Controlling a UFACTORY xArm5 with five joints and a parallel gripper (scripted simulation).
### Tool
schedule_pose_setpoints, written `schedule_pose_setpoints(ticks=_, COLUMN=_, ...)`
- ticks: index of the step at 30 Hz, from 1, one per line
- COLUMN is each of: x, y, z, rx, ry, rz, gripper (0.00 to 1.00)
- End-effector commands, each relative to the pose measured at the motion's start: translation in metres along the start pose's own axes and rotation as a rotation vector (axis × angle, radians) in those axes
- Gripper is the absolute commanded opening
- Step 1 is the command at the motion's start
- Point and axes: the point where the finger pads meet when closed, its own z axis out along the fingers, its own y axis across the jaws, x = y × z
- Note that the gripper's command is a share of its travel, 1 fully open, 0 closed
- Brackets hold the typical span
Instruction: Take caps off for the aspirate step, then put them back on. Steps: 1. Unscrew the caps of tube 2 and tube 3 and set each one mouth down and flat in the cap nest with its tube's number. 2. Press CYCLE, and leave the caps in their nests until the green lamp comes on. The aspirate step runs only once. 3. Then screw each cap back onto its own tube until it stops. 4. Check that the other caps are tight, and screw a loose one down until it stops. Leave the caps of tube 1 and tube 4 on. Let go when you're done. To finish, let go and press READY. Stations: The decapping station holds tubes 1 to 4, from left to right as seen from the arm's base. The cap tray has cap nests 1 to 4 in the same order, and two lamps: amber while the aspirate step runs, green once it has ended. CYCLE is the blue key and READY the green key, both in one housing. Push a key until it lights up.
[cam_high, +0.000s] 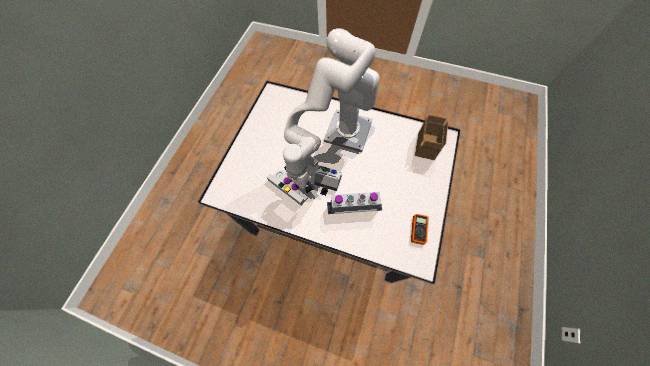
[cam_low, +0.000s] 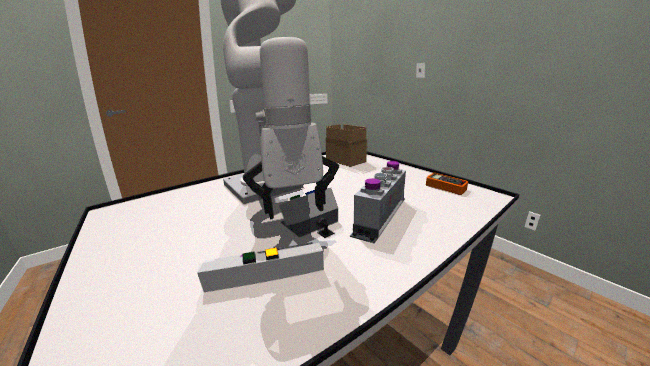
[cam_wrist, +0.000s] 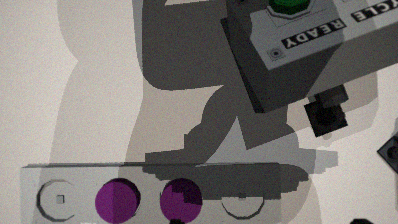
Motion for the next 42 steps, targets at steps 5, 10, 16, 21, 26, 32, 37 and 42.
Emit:
schedule_pose_setpoints(ticks=5, x=-0.054, y=-0.019, z=0.003, rx=0.010, ry=0.005, rz=-0.007, gripper=1.00)
schedule_pose_setpoints(ticks=10, x=-0.079, y=-0.029, z=0.005, rx=0.010, ry=0.005, rz=-0.007, gripper=1.00)
schedule_pose_setpoints(ticks=16, x=-0.102, y=-0.039, z=0.006, rx=0.010, ry=0.005, rz=-0.007, gripper=1.00)
schedule_pose_setpoints(ticks=21, x=-0.113, y=-0.043, z=0.007, rx=0.010, ry=0.005, rz=-0.007, gripper=1.00)
schedule_pose_setpoints(ticks=26, x=-0.113, y=-0.043, z=0.007, rx=0.010, ry=0.005, rz=-0.007, gripper=1.00)
schedule_pose_setpoints(ticks=32, x=-0.113, y=-0.043, z=0.007, rx=0.010, ry=0.005, rz=-0.007, gripper=1.00)
schedule_pose_setpoints(ticks=37, x=-0.113, y=-0.043, z=0.007, rx=0.010, ry=0.005, rz=-0.007, gripper=1.00)
schedule_pose_setpoints(ticks=42, x=-0.113, y=-0.043, z=0.007, rx=0.010, ry=0.005, rz=-0.007, gripper=1.00)
